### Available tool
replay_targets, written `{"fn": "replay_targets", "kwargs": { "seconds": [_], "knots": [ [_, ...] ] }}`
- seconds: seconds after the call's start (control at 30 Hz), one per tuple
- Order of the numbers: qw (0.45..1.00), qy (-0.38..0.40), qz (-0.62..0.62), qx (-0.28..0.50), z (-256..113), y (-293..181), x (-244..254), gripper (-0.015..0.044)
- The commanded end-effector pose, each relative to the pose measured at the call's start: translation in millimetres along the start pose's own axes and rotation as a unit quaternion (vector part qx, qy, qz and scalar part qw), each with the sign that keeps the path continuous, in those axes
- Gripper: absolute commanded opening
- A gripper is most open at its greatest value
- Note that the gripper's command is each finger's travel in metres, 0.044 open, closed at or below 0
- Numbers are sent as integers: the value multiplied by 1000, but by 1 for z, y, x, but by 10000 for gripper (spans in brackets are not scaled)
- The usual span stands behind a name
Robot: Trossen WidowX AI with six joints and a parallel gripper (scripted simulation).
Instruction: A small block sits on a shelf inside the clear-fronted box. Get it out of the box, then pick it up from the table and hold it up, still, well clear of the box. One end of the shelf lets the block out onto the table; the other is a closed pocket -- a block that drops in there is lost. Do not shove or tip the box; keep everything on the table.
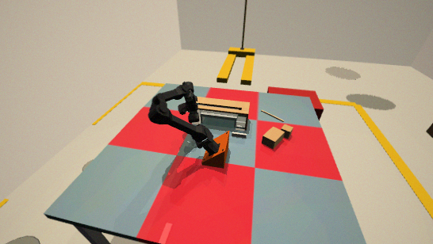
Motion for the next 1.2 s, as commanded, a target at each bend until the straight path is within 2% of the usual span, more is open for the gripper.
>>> {"fn": "replay_targets", "kwargs": {
  "seconds": [0.0,0.27,0.57,0.83,1.17],
  "knots": [
    [998,1,69,-3,-3,-3,-1,0],
    [971,8,239,-7,-8,-10,1,0],
    [906,17,424,-10,-14,-18,3,0],
    [818,24,574,-13,-20,-25,4,0],
    [678,34,734,-16,-26,-31,7,0]
  ]
}}
Point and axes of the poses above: the point midway between the two fingers, 35 mm back from their tips, its own z axis out along the fingers, its own x axis across the jaws, y = z × x, the point moved 9 cm from there along -z, back along the fingers, and after that the axes turned 2 degrees about -z, right-handed, at the moved point
